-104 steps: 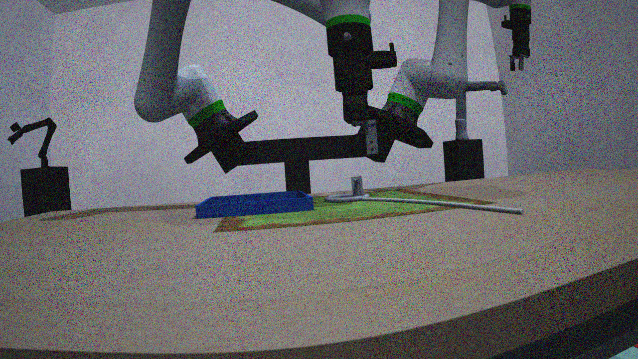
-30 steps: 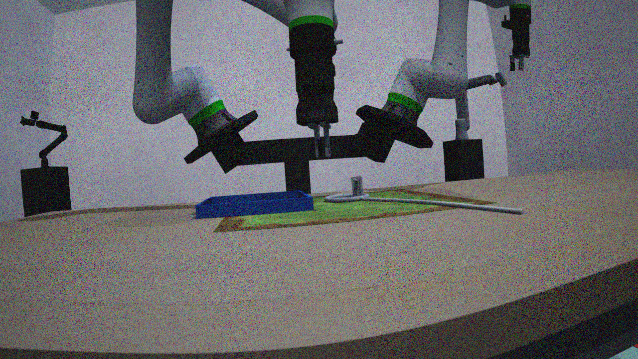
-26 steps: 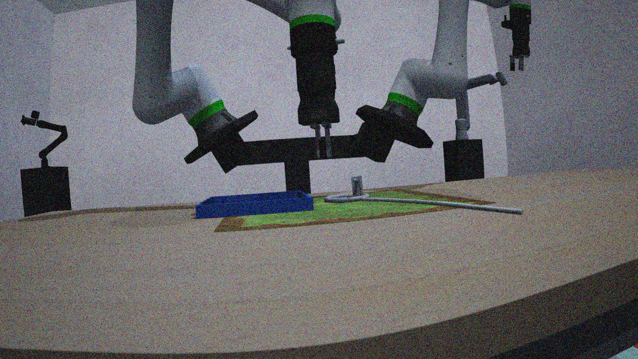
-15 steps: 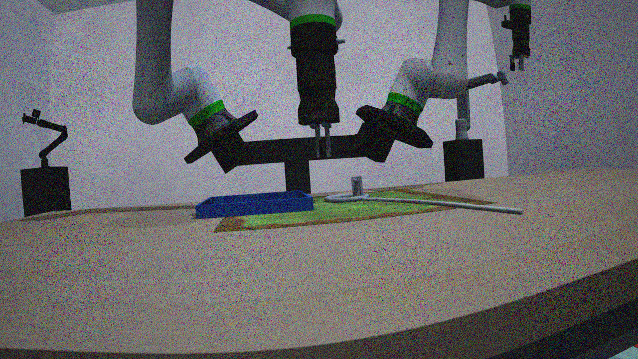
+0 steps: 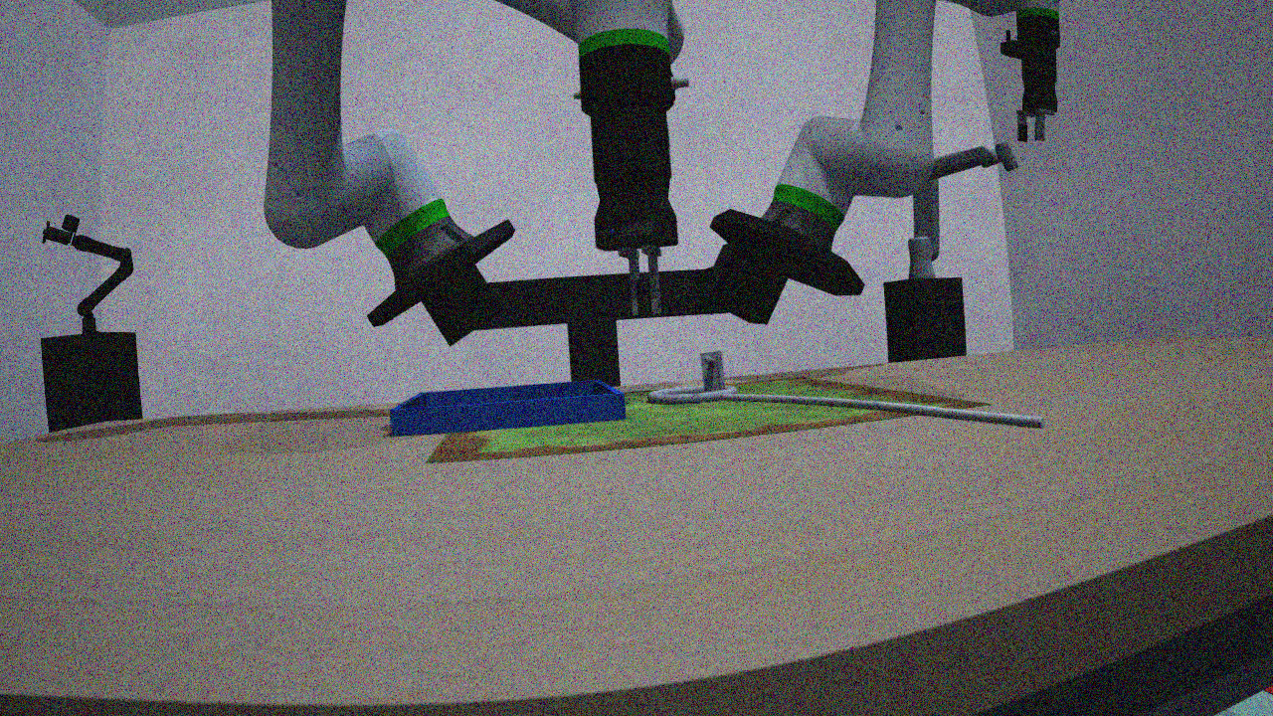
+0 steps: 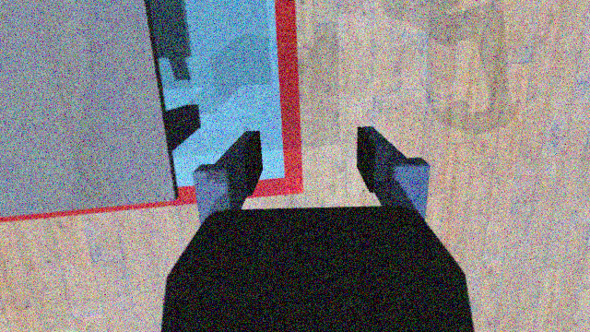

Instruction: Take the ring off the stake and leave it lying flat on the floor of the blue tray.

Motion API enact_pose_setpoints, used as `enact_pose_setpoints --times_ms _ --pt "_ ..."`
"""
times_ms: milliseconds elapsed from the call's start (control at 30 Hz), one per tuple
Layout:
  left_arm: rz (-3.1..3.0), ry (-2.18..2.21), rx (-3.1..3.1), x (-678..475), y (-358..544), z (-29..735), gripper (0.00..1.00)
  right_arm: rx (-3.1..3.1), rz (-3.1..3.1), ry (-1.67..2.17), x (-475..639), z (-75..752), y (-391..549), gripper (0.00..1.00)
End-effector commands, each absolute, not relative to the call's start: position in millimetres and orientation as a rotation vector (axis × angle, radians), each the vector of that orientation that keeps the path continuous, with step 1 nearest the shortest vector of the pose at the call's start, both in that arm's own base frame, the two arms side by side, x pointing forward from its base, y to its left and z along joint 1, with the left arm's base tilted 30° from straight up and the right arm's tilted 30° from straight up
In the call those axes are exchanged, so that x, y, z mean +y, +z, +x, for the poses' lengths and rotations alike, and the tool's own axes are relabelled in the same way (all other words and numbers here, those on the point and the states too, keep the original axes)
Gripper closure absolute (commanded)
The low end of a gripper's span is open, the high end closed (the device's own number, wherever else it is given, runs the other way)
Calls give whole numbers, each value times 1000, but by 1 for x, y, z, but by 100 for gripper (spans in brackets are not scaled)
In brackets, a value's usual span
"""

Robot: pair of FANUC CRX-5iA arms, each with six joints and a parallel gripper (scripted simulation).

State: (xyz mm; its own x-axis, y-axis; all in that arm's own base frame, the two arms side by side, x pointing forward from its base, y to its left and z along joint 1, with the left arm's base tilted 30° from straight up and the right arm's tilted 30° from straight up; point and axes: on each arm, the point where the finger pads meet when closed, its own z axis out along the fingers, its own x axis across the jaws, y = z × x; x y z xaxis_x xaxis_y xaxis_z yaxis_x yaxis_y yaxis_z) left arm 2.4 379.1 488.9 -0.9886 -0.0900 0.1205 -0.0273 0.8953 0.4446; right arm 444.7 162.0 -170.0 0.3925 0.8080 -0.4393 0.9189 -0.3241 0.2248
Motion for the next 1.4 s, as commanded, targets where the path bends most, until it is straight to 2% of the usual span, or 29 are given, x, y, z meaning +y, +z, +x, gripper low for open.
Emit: enact_pose_setpoints --times_ms 0,1367 --pt "91 -686 -2923 379 490 3 0 1484 2220 -341 162 445 -171 68" --pt "91 -686 -2923 379 490 3 0 1484 2220 -341 132 448 -224 68"
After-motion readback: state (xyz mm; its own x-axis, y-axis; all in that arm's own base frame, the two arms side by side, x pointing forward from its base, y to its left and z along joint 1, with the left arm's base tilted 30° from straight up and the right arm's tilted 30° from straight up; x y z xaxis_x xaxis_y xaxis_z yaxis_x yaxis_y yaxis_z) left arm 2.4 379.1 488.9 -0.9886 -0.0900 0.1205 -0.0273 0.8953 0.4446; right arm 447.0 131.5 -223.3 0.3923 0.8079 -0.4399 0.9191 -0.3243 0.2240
